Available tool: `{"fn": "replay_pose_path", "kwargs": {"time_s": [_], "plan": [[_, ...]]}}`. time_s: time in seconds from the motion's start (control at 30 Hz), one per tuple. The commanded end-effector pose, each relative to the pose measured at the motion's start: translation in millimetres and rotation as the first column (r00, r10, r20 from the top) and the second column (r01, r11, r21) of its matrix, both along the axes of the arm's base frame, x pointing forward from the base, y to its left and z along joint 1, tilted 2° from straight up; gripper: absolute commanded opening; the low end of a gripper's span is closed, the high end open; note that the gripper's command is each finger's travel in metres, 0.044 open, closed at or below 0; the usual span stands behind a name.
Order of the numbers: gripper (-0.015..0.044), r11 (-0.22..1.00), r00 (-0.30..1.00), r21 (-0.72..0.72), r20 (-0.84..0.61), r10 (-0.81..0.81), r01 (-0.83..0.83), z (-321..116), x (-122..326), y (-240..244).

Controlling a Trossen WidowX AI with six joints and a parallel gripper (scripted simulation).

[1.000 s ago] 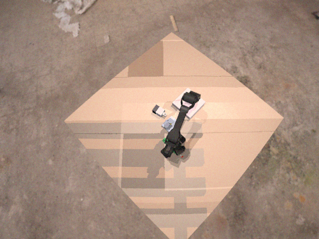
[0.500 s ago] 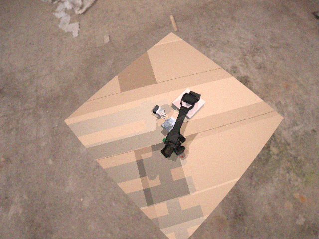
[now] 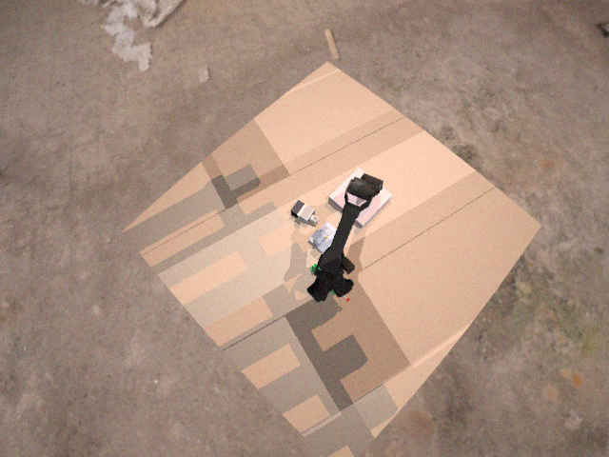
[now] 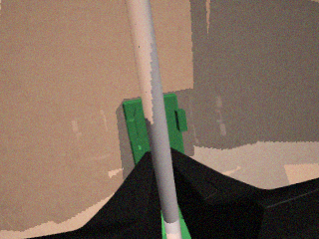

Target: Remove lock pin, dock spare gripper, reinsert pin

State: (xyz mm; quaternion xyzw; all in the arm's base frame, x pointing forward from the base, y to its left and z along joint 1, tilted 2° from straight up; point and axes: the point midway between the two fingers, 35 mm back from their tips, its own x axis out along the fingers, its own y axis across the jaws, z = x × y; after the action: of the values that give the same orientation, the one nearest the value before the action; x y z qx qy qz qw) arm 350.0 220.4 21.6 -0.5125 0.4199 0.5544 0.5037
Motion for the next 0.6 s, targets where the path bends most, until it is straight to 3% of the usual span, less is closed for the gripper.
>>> {"fn": "replay_pose_path", "kwargs": {"time_s": [0.0,0.57], "plan": [[0.0000,1.000,1.000,-0.005,0.000,0.002,-0.002,-1,0,-1],[0.0000,1.000,1.000,-0.011,-0.019,0.001,-0.001,25,-4,-2]]}}
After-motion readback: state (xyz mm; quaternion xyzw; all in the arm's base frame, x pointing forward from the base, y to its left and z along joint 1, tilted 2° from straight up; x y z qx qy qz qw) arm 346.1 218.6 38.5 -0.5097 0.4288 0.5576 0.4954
